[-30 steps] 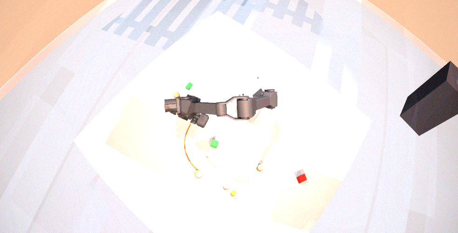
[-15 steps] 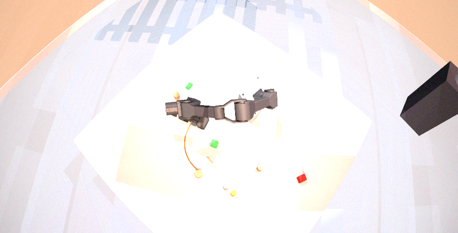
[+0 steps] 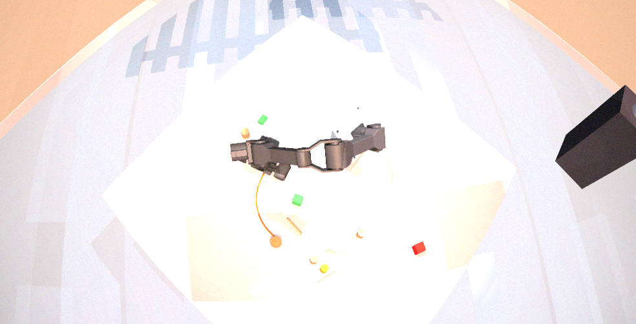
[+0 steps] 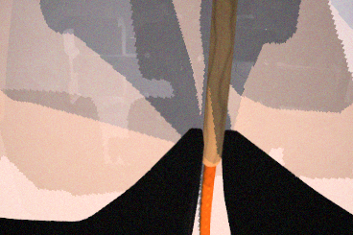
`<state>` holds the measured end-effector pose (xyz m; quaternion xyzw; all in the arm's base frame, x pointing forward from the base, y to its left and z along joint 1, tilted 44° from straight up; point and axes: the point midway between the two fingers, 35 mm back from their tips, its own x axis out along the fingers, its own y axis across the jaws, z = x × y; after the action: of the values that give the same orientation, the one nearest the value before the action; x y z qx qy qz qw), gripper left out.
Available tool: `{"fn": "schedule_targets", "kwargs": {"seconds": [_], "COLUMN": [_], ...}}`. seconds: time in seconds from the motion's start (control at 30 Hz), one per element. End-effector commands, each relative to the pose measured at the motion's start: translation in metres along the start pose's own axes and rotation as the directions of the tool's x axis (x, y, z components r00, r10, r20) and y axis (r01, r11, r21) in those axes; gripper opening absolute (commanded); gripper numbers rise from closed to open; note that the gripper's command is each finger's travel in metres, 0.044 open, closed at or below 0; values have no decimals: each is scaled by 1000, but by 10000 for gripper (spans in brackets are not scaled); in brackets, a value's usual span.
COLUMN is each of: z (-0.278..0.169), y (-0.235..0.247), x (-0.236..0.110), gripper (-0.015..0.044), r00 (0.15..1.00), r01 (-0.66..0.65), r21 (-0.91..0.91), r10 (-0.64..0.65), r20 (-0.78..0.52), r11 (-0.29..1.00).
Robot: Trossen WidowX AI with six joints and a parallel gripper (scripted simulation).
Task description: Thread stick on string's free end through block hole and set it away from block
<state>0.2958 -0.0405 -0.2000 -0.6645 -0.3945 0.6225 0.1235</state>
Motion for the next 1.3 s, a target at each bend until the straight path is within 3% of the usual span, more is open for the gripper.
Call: {"fn": "schedule_targets", "kwargs": {"seconds": [0.0,1.27], "z": [0,-1], "y": [0,2], "x": [0,-41], "gripper": [0,0], "r00": [1000,1000], "r01": [0,-3], "r21": [0,0], "r10": [0,3], "r20": [0,1], "r11": [1000,1000]}}
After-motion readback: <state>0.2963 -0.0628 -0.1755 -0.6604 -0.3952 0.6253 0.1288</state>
